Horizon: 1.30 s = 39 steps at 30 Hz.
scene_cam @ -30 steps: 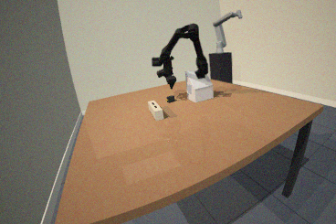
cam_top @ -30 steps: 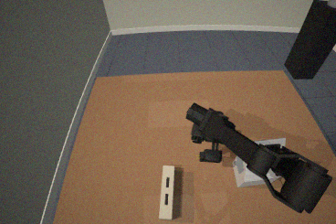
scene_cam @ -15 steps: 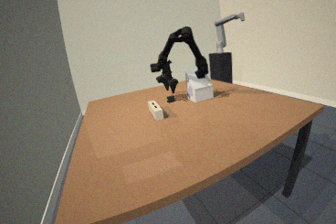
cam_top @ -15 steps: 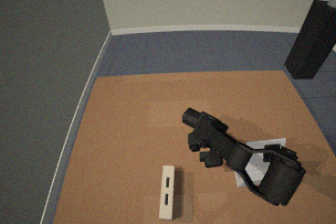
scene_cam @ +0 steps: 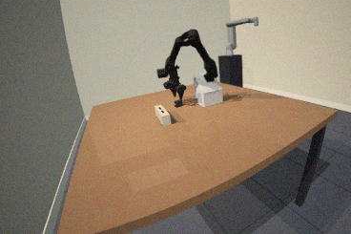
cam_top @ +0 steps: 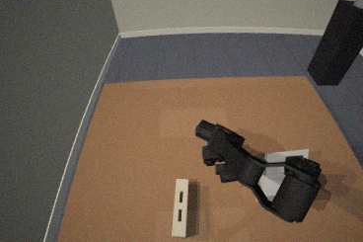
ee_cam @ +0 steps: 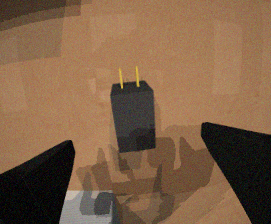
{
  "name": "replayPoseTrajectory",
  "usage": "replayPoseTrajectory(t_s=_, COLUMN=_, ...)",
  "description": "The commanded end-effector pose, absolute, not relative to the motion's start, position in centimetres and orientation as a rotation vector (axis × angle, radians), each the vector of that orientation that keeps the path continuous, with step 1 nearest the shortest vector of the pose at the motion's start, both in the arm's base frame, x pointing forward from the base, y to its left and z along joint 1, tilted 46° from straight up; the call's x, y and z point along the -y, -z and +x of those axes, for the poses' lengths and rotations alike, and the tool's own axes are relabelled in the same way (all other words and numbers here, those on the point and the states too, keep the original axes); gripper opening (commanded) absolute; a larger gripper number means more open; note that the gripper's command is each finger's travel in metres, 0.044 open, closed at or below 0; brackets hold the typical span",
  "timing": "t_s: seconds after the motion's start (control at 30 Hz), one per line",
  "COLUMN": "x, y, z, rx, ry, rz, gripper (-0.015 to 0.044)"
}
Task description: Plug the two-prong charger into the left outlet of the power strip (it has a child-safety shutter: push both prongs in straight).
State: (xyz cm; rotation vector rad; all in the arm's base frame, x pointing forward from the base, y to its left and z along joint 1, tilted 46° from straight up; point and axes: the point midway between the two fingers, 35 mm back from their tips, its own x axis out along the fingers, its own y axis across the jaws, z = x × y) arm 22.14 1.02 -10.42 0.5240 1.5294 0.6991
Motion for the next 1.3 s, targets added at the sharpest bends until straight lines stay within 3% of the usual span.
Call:
replayPoseTrajectory(t_s=0.0, x=-1.5, y=10.8, z=22.1, rx=-1.531, ry=-0.700, rz=0.533, gripper=0.0440)
replayPoseTrajectory(t_s=0.97, x=-4.6, y=13.8, z=22.0, rx=-1.531, ry=-0.702, rz=0.536, gripper=0.0440)
replayPoseTrajectory(t_s=1.27, x=-4.3, y=13.6, z=22.1, rx=-1.528, ry=-0.702, rz=0.525, gripper=0.0204)
